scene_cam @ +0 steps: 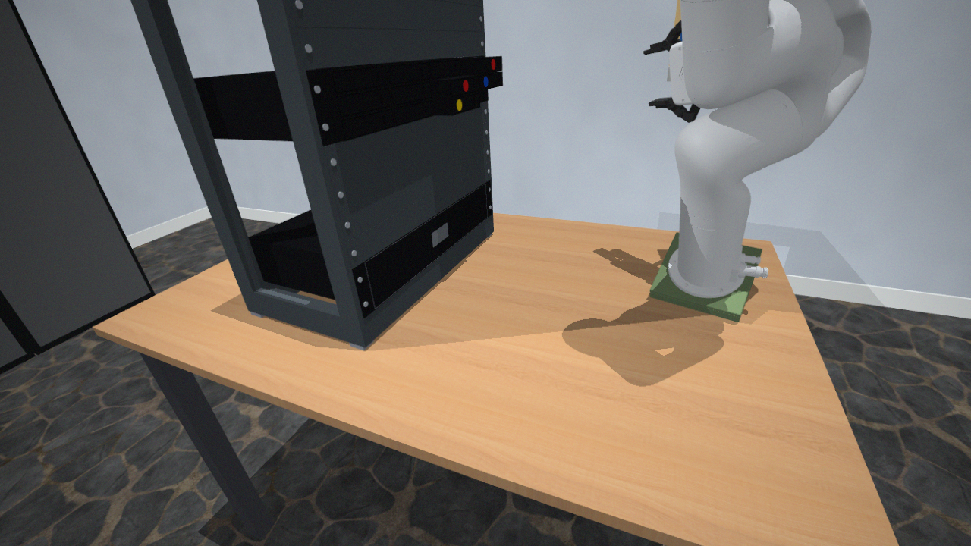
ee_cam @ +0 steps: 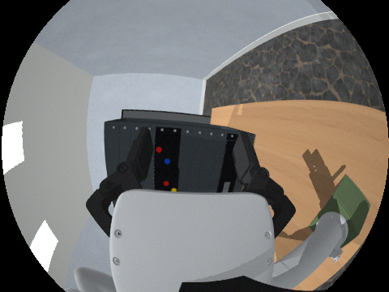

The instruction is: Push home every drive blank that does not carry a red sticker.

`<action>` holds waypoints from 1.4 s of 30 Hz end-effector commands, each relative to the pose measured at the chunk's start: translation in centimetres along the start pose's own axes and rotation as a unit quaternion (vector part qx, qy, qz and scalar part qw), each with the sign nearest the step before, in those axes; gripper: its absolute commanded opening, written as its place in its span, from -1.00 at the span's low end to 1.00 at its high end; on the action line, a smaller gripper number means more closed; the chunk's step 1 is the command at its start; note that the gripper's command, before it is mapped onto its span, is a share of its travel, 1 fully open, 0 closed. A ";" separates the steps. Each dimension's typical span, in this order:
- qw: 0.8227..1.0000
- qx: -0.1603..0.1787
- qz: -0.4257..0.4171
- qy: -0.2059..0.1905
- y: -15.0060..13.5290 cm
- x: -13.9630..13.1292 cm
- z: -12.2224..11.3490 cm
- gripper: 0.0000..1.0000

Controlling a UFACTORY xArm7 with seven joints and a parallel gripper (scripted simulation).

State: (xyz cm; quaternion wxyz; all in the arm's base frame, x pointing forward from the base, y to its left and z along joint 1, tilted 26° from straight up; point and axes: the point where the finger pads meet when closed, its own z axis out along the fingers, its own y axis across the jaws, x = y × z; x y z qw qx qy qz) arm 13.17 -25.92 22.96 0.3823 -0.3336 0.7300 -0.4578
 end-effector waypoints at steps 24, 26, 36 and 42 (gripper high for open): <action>1.000 -0.016 0.013 -0.007 0.9 -0.2 0.2 1.00; 1.000 -0.022 0.018 -0.010 1.3 -0.3 0.3 1.00; 0.997 -0.056 0.051 -0.025 3.4 -1.0 0.7 1.00; 0.991 -0.094 0.090 -0.043 5.7 -2.0 1.0 1.00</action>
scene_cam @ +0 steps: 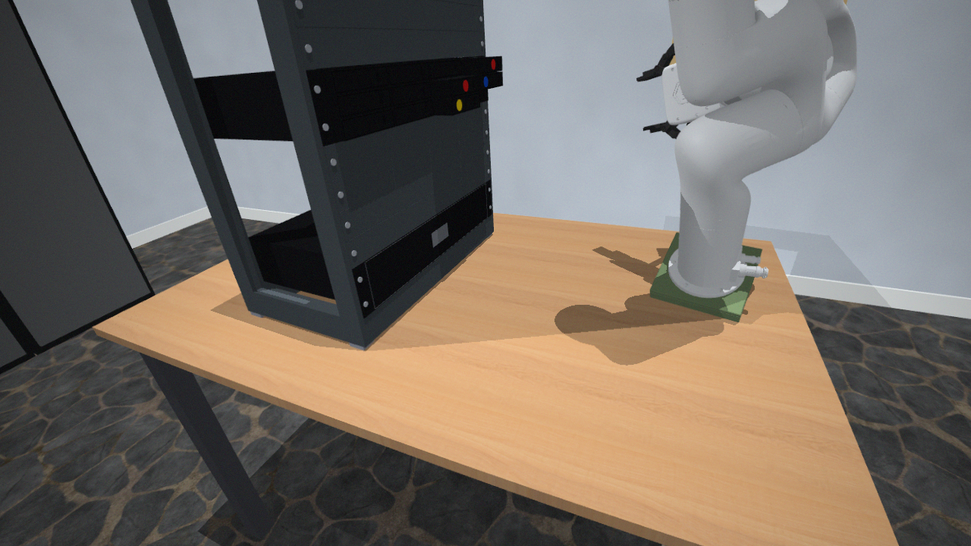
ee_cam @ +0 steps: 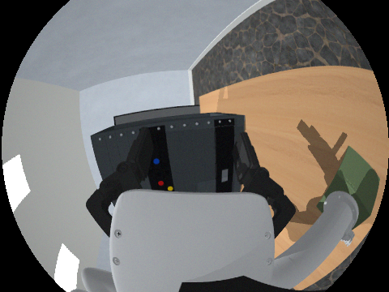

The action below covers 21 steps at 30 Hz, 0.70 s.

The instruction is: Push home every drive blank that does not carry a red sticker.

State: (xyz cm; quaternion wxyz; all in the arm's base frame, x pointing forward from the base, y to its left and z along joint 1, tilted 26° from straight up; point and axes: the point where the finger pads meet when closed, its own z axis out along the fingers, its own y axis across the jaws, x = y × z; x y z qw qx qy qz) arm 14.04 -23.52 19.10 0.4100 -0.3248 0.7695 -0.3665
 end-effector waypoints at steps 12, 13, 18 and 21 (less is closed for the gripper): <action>0.986 -0.099 0.118 -0.059 6.6 -2.4 1.4 1.00; 0.984 -0.107 0.130 -0.065 7.1 -2.8 1.5 1.00; 0.966 -0.147 0.189 -0.100 9.8 -4.8 1.7 1.00; 0.951 -0.168 0.226 -0.124 11.2 -6.2 1.7 1.00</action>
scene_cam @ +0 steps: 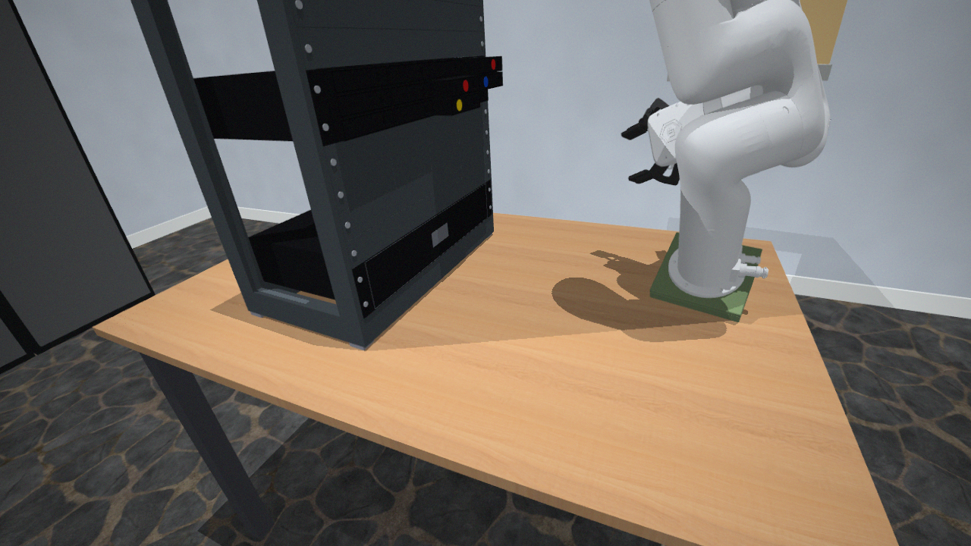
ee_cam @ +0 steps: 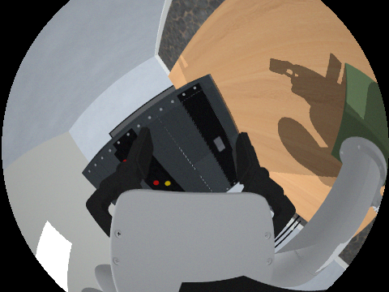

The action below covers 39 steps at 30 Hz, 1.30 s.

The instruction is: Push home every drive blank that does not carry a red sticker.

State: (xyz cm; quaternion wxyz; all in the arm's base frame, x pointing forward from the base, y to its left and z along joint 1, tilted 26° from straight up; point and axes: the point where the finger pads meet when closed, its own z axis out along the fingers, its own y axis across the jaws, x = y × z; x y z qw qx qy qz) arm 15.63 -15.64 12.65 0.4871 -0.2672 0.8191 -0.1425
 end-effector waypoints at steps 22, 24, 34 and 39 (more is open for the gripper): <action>0.931 -0.130 0.202 -0.275 8.3 -12.0 2.6 1.00; 0.931 -0.130 0.202 -0.275 8.3 -12.0 2.6 1.00; 0.912 -0.131 0.193 -0.337 7.9 -15.2 2.0 1.00; 0.912 -0.131 0.193 -0.337 7.9 -15.2 2.0 1.00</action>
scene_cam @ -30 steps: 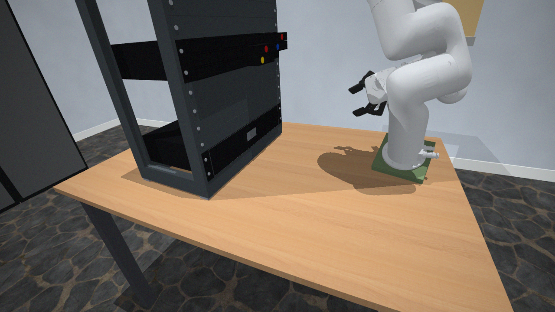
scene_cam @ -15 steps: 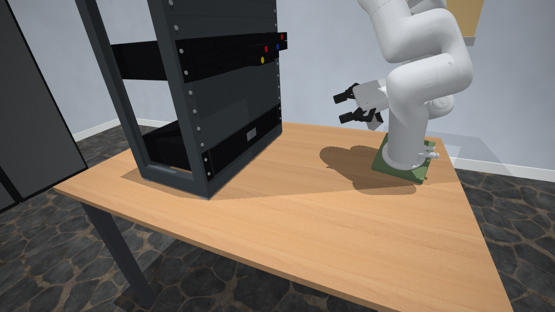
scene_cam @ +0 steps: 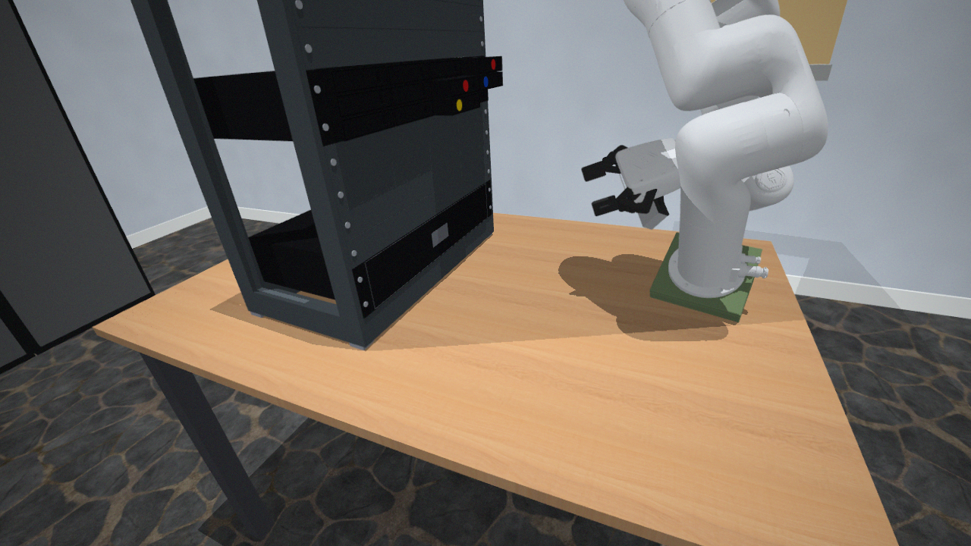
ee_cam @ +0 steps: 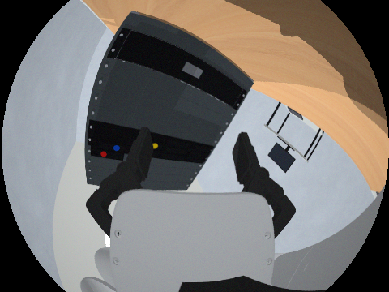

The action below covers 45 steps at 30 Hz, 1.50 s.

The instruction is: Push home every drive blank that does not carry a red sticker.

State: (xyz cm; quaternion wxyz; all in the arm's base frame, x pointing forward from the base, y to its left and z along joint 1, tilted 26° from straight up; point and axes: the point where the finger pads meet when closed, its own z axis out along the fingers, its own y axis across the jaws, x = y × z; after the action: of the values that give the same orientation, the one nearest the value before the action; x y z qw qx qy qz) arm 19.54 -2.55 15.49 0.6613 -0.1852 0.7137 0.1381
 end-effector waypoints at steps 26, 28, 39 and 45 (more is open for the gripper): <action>0.994 -0.028 -0.023 -0.099 1.4 -4.6 2.0 1.00; 0.992 -0.031 -0.037 -0.116 1.5 -5.6 2.2 1.00; 0.992 -0.031 -0.037 -0.116 1.5 -5.6 2.2 1.00; 0.992 -0.031 -0.037 -0.116 1.5 -5.6 2.2 1.00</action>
State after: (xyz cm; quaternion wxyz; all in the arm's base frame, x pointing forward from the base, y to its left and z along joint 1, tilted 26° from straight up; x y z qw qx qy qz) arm 19.54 -2.54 15.50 0.6614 -0.1851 0.7136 0.1383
